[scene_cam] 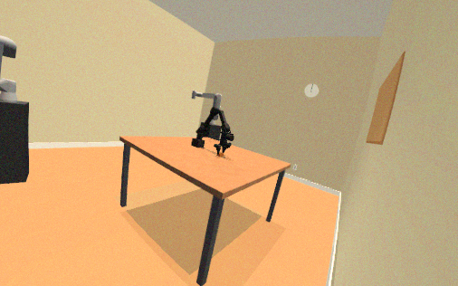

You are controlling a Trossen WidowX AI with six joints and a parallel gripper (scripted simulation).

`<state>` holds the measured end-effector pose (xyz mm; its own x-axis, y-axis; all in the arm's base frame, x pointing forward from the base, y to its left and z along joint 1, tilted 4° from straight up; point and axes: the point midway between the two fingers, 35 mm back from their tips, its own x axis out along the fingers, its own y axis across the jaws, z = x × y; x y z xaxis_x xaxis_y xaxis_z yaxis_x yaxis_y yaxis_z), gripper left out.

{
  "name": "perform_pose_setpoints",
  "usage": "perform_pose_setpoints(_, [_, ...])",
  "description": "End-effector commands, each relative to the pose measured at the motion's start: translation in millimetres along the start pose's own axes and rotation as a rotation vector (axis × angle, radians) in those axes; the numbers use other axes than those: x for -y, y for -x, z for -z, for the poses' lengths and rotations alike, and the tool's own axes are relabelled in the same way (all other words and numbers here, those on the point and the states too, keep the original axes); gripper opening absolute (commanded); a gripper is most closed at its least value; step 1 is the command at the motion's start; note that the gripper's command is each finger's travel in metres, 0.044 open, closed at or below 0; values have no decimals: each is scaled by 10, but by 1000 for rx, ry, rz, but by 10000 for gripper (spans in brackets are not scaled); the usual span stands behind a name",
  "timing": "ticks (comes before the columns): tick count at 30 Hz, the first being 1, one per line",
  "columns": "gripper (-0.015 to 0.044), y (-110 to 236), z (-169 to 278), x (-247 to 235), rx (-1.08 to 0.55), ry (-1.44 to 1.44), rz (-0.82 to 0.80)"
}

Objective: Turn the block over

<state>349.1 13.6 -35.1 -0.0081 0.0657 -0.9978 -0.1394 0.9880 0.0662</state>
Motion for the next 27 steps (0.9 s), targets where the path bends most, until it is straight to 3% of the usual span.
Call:
perform_pose_setpoints(1, [269,-15,8,-7,-2,-3,-4])
perform_pose_setpoints(20, [142,-15,8,-7,-2,-3,-4])
perform_pose_setpoints(25, [11,236,4,-5,-2,-3,-4])
perform_pose_setpoints(27, [0,286,6,-5,-2,-3,-4])
